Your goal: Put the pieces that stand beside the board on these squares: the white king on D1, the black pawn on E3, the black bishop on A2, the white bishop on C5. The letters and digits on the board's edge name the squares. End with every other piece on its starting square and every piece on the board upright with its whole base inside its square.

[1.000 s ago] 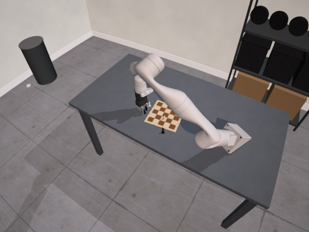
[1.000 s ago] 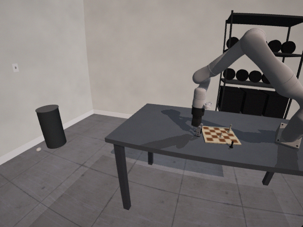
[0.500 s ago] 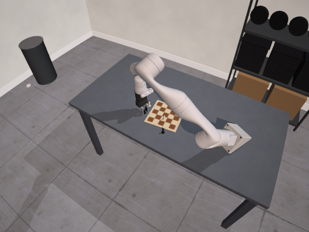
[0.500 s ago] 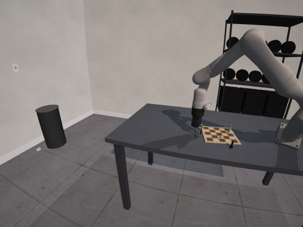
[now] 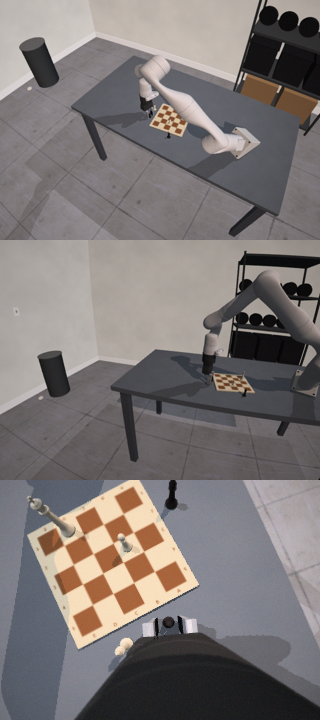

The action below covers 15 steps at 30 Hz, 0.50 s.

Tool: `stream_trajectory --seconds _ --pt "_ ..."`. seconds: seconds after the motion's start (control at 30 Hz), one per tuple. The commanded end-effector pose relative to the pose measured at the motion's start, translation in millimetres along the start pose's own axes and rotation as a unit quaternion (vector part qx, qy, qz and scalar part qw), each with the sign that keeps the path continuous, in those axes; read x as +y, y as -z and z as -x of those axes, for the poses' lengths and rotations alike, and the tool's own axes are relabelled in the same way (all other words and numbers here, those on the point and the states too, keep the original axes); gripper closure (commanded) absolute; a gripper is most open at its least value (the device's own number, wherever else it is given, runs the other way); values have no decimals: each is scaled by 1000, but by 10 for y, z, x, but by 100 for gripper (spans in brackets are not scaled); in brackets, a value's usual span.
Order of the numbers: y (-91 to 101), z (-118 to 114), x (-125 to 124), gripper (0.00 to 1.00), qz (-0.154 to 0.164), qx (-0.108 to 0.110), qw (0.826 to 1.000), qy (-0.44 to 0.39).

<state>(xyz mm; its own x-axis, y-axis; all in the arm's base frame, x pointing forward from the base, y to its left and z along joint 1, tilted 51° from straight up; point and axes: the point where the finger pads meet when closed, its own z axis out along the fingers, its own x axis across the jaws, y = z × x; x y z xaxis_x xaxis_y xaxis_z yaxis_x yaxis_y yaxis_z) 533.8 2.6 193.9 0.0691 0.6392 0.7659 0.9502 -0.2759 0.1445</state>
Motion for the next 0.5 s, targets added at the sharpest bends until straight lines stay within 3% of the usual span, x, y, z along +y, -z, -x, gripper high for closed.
stream_trajectory --seconds 0.0,0.27,0.3,0.47 --pt "-21 -14 5 32 1 1 1000 4" --pt "-21 -14 5 32 1 1 1000 4" --pt "-21 -14 5 100 1 1 1000 4" --pt "-21 -14 5 100 1 1 1000 4"
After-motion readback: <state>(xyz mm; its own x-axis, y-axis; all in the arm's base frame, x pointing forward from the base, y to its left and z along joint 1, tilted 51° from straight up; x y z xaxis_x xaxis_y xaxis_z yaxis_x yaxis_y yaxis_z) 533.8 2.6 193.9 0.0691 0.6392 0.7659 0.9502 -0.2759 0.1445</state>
